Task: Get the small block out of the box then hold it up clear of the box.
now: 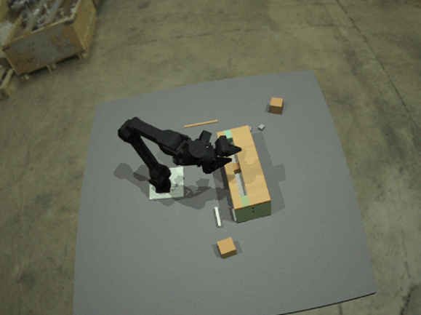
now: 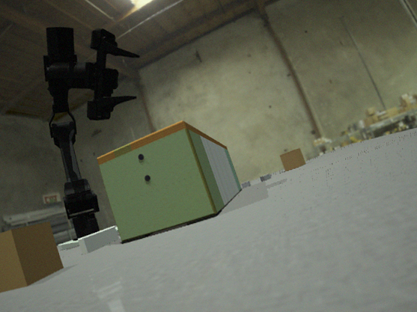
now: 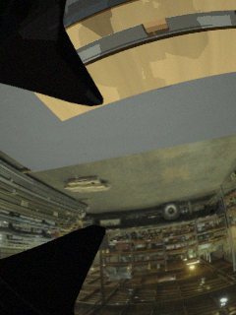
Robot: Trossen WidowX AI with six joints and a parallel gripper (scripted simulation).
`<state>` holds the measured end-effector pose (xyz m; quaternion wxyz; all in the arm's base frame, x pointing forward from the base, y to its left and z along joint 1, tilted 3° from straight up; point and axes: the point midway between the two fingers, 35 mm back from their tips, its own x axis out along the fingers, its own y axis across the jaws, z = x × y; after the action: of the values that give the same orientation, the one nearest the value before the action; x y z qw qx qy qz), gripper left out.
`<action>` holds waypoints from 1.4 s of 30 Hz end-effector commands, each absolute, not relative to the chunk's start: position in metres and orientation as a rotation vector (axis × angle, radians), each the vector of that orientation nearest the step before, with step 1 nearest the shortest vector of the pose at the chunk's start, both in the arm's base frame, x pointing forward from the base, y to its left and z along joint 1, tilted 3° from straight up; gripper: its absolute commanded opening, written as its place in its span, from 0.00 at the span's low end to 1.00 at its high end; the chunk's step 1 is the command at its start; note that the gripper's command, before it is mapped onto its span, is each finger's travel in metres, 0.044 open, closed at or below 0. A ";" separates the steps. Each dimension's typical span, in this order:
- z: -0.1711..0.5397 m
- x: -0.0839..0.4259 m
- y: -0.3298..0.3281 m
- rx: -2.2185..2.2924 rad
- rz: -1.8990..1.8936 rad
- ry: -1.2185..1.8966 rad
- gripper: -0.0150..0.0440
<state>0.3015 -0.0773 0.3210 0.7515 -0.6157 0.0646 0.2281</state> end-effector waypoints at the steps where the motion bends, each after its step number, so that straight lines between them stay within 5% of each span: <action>1: 0.276 0.312 -0.074 -0.370 0.437 0.624 0.93; 24: 0.220 0.295 -0.054 0.801 -0.153 1.279 0.93; 42: 0.203 0.276 -0.044 1.332 -0.849 1.450 0.93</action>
<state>0.2898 -0.0488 0.2141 0.6816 0.4181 0.5903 -0.1106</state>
